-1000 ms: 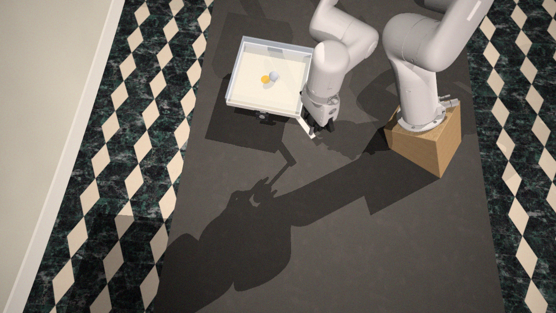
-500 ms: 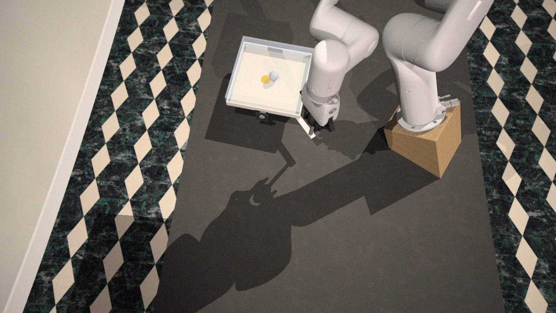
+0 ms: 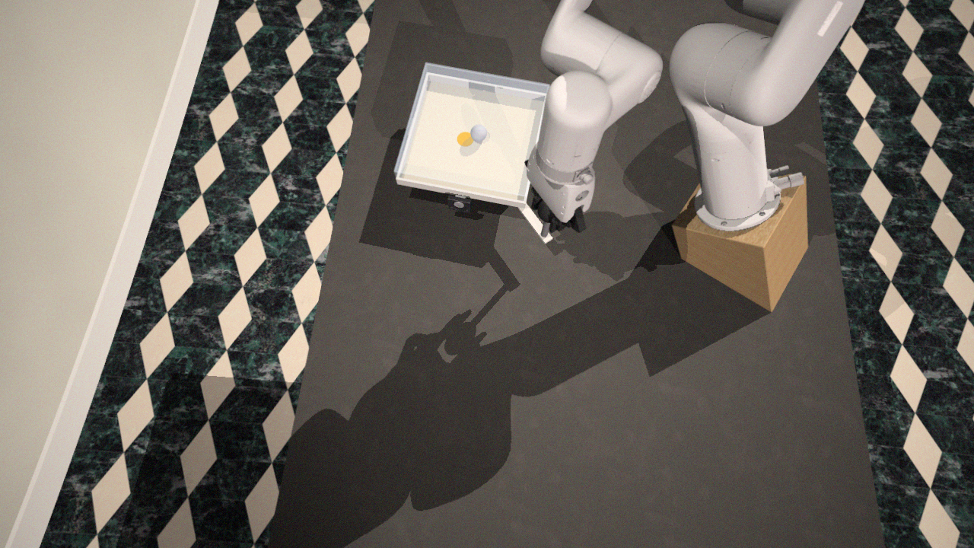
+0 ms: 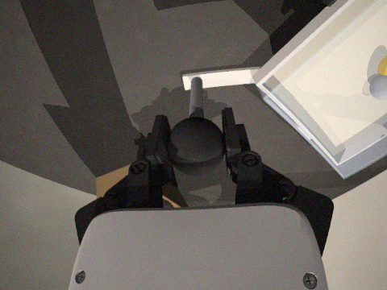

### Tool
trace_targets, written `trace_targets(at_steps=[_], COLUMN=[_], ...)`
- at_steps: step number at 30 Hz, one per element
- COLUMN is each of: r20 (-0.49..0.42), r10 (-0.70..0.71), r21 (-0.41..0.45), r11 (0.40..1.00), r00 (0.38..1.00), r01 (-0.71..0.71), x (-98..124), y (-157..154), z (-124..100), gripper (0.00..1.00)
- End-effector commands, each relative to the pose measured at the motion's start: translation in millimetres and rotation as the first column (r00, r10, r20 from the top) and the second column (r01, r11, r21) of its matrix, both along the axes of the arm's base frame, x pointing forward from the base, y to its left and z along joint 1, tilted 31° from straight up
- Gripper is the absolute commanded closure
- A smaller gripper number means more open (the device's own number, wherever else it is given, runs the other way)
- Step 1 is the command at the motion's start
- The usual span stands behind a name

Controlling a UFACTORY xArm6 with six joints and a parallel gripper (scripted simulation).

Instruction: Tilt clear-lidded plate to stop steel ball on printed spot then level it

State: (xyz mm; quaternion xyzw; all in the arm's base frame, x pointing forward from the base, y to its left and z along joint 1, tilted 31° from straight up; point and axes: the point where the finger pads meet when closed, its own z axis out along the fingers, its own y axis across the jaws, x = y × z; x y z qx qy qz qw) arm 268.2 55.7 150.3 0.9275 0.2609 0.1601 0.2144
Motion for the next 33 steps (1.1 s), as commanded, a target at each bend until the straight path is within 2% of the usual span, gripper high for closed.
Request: trace_targets(at_steps=[1, 33], r20=[0.007, 0.007], r10=[0.002, 0.002], r21=[0.004, 0.004], r11=[1.000, 1.000], r00=[1.000, 1.000], r01=[-0.002, -0.002], x=[0.6, 0.3], y=[0.6, 0.2], z=[3.0, 1.3], gripper=[1.00, 1.00])
